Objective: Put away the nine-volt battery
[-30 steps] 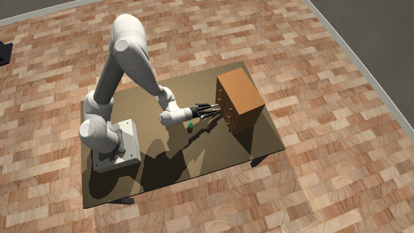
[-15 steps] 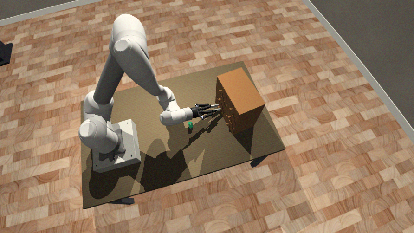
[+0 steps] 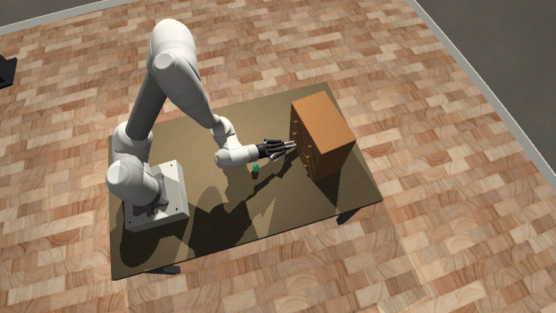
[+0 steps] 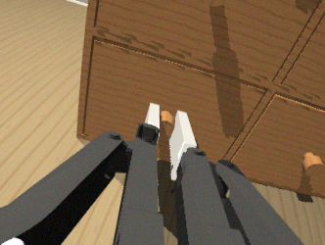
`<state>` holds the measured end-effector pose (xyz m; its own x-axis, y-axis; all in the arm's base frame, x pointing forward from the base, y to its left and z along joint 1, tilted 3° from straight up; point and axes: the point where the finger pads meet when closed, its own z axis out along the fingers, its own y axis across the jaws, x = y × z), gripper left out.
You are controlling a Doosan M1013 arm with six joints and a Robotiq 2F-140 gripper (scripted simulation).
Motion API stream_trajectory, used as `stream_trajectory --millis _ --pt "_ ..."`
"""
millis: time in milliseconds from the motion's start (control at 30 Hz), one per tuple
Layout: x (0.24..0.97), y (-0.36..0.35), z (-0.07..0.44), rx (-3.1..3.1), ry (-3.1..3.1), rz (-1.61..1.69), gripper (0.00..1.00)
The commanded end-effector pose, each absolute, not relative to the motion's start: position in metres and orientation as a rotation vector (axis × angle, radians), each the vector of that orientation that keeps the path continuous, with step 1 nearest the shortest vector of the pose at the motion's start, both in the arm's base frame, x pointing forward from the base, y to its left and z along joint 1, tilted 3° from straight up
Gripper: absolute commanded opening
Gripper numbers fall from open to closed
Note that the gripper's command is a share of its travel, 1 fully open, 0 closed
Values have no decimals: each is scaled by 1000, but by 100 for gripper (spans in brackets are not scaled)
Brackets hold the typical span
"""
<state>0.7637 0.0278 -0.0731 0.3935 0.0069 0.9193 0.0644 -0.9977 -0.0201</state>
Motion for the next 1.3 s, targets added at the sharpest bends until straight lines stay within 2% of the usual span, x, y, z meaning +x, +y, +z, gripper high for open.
stream_trajectory --millis 0,1267 --pt "764 28 -73 -2578 -66 -1701 8" --pt "759 28 -73 -2578 -66 -1701 8"
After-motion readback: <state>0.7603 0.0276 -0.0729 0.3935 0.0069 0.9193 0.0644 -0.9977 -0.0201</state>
